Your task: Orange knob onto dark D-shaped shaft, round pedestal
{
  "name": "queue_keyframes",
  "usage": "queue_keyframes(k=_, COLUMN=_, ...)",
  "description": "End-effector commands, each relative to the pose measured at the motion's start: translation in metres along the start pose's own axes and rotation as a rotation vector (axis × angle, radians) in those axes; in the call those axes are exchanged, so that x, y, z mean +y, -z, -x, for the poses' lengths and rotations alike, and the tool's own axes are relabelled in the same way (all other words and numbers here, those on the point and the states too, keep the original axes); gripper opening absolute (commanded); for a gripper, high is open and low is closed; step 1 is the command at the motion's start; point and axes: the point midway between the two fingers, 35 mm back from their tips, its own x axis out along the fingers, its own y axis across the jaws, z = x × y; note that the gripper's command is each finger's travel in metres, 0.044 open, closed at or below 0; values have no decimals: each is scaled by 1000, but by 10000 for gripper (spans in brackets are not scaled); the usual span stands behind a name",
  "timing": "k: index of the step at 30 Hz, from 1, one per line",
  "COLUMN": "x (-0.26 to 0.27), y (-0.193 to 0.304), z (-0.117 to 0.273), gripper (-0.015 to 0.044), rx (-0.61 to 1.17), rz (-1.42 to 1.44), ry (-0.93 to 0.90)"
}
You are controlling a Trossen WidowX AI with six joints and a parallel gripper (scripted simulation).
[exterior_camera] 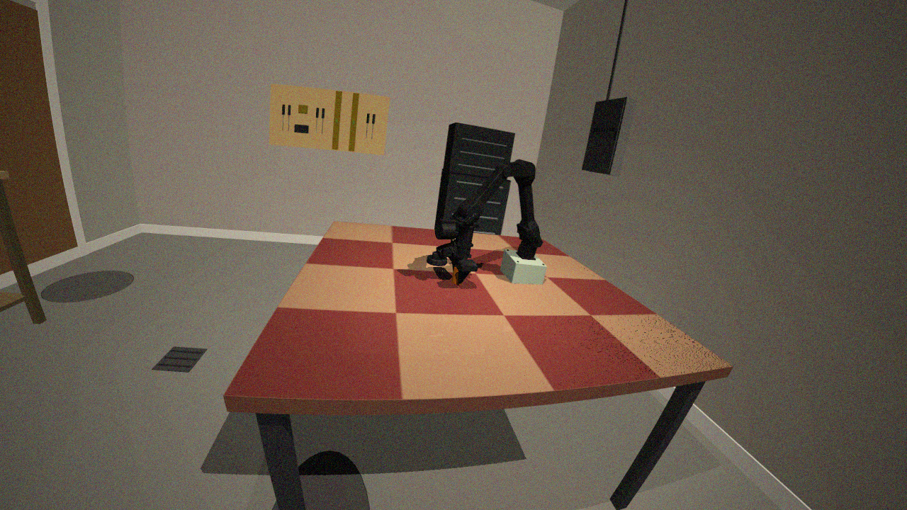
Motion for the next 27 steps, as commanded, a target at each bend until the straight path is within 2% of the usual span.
queue_keyframes(k=1, x=0, y=0, z=0, gripper=177, rx=-2, rz=-4, ry=2)
queue_keyframes(k=5, x=0, y=0, z=0, gripper=151, rx=-2, rz=-4, ry=2)
queue_keyframes(k=8, x=0, y=-1, z=4, gripper=72, rx=-2, rz=-4, ry=2)
queue_keyframes(k=11, x=1, y=-6, z=25, gripper=0, rx=-2, rz=-4, ry=2)
queue_keyframes(k=24, x=1, y=-3, z=128, gripper=0, rx=-3, rz=-4, ry=3)
queue_keyframes(k=27, x=0, y=0, z=140, gripper=0, rx=-3, rz=-4, ry=3)
